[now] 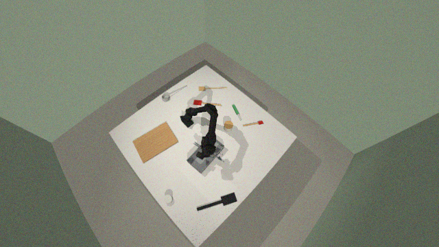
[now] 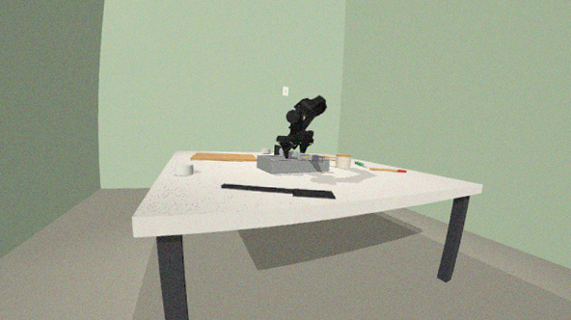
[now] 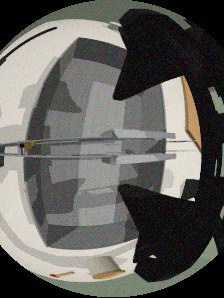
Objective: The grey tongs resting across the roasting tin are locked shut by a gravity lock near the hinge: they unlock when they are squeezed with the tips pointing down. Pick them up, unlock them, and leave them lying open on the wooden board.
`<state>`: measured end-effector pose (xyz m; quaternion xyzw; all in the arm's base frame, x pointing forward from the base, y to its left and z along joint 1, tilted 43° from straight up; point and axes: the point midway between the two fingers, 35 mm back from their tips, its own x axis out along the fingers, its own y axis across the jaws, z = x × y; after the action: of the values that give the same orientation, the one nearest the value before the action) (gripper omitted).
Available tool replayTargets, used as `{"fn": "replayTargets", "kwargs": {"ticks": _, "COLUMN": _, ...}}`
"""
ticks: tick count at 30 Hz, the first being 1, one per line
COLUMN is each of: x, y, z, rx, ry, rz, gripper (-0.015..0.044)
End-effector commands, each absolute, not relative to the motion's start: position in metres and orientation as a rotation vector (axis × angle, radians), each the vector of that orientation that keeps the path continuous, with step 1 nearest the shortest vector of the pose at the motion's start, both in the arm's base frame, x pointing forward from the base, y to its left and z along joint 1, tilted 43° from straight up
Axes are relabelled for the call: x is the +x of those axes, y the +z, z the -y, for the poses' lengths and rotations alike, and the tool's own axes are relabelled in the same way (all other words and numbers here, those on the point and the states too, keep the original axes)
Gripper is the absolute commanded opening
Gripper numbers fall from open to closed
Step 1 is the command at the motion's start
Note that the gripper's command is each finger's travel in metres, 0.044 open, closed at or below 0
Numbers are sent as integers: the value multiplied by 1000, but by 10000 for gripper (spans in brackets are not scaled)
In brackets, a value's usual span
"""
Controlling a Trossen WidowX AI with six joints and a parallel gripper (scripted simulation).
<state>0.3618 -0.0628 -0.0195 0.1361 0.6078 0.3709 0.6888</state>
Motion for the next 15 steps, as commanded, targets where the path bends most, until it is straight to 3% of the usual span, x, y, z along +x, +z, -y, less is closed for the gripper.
{"fn": "replayTargets", "kwargs": {"ticks": 1, "x": 362, "y": -24, "z": 58, "rx": 310, "ry": 828, "rz": -1358, "gripper": 440}}
{"fn": "replayTargets", "kwargs": {"ticks": 14, "x": 360, "y": -37, "z": 45, "rx": 312, "ry": 830, "rz": -1358, "gripper": 440}}
{"fn": "replayTargets", "kwargs": {"ticks": 15, "x": 360, "y": -35, "z": 47, "rx": 306, "ry": 832, "rz": -1360, "gripper": 414}}
